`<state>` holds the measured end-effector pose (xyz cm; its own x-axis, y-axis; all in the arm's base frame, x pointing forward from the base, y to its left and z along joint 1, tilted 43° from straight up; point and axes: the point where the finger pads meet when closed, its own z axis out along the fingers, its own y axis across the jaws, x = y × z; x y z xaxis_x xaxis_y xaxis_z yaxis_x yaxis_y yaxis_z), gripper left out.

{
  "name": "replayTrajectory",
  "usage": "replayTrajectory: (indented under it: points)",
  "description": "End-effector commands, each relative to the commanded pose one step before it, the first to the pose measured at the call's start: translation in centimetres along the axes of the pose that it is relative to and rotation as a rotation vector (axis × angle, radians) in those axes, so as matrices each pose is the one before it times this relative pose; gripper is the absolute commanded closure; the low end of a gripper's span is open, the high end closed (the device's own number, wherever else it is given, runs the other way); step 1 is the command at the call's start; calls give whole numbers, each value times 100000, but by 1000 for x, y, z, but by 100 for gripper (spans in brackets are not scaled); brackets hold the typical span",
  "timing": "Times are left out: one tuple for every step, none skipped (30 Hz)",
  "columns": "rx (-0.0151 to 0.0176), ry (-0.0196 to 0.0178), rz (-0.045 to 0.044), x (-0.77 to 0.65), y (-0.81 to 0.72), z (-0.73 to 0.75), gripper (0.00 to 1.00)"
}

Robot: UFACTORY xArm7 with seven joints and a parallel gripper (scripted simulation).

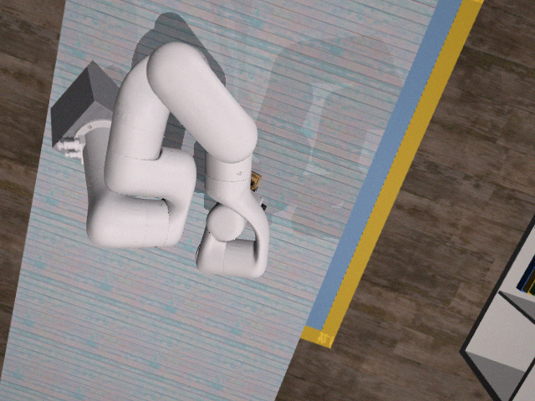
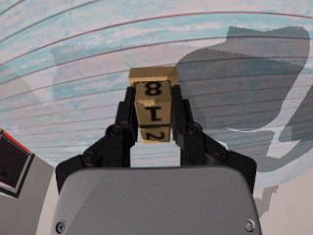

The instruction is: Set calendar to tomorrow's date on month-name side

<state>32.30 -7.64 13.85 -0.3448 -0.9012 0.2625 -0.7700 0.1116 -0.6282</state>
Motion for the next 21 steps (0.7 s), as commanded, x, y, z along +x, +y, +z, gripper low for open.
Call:
replayTrajectory:
  points:
    - [174,-132,26,-33,-47,-54,69]
    - [0,0,0,0,0,0,69]
    - [0,0,0,0,0,0,69]
    - [0,0,0,0,0,0,65]
    - [0,0,0,0,0,0,65]
    - [0,0,0,0,0,0,65]
    - [0,0,0,0,0,0,61]
    - [0,0,0,0,0,0,61]
    - [0,0,0,0,0,0,61]
    - [0,0,0,0,0,0,57]
    - [0,0,0,0,0,0,57]
    - [0,0,0,0,0,0,57]
    - [0,0,0,0,0,0,57]
    - [0,0,0,0,0,0,57]
    - [0,0,0,0,0,0,53]
    - [0,0,0,0,0,0,53]
    - [0,0,0,0,0,0,53]
    - [0,0,0,0,0,0,53]
    - [0,0,0,0,0,0,53]
    - [0,0,0,0,0,0,53]
    - [0,0,0,0,0,0,53]
